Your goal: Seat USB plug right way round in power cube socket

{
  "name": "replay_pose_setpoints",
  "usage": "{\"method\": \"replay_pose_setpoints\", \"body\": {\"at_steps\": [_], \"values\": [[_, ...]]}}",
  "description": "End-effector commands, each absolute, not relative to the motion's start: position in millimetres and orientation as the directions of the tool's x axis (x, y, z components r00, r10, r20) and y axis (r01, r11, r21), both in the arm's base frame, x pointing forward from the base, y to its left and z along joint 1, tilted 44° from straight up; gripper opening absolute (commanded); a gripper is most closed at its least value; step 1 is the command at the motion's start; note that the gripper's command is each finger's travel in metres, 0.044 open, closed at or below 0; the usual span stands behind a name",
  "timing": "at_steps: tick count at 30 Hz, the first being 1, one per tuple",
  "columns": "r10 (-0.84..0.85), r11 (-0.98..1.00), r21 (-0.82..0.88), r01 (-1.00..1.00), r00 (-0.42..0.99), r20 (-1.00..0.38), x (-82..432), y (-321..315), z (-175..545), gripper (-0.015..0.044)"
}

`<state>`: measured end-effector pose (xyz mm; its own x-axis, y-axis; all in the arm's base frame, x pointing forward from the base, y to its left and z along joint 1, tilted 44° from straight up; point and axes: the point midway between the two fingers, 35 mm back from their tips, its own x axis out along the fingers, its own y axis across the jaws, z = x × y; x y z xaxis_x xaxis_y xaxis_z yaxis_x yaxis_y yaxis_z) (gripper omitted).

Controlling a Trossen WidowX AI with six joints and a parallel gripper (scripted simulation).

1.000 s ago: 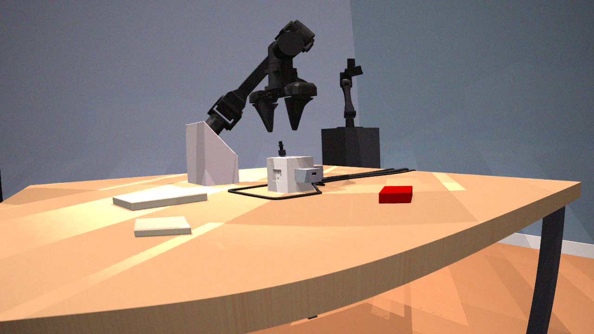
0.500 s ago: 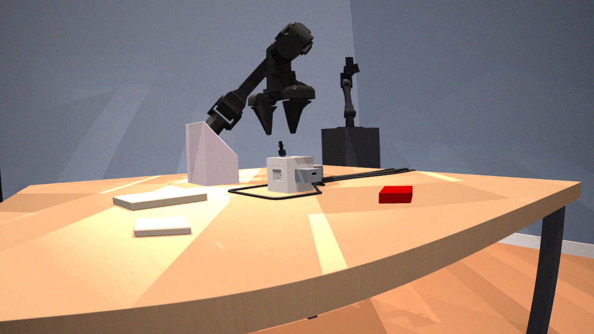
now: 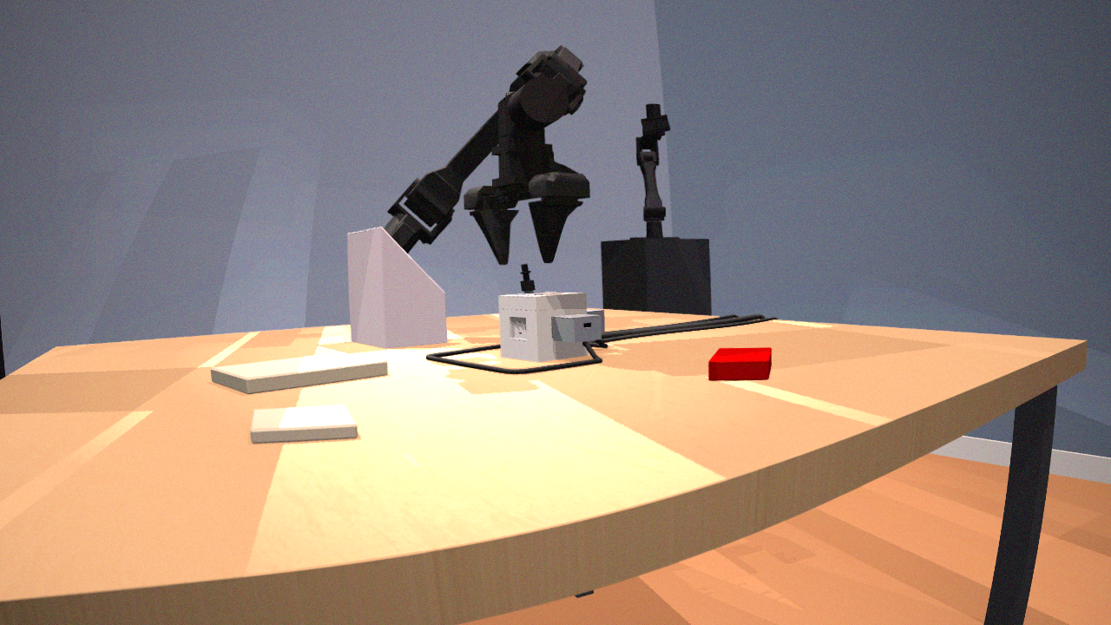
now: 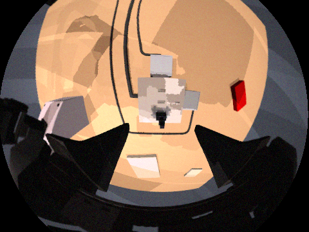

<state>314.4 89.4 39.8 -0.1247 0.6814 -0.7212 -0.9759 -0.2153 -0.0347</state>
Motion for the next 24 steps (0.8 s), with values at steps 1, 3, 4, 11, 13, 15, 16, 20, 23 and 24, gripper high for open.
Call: {"method": "replay_pose_setpoints", "body": {"at_steps": [1,3,4,11,13,15,16,20,23,24], "values": [[0.684,-0.212,-0.028,-0.977,-0.127,-0.718,312.1,93.2,35.2,0.0440],[0.684,-0.212,-0.028,-0.977,-0.128,-0.718,311.9,94.1,34.2,0.0440],[0.684,-0.212,-0.028,-0.977,-0.128,-0.718,311.9,94.3,34.1,0.0440],[0.682,-0.215,-0.033,-0.976,-0.126,-0.721,313.2,93.2,35.6,0.0361],[0.682,-0.215,-0.033,-0.976,-0.126,-0.721,313.2,93.2,35.6,0.0309],[0.682,-0.215,-0.033,-0.976,-0.126,-0.721,313.2,93.2,35.6,0.0256],[0.682,-0.215,-0.033,-0.976,-0.126,-0.721,313.2,93.2,35.6,0.0230],[0.682,-0.215,-0.033,-0.976,-0.126,-0.721,313.2,93.2,35.6,0.0125],[0.682,-0.215,-0.033,-0.976,-0.126,-0.721,313.2,93.2,35.6,0.0046],[0.682,-0.215,-0.033,-0.976,-0.126,-0.721,313.2,93.2,35.6,0.0020]]}}
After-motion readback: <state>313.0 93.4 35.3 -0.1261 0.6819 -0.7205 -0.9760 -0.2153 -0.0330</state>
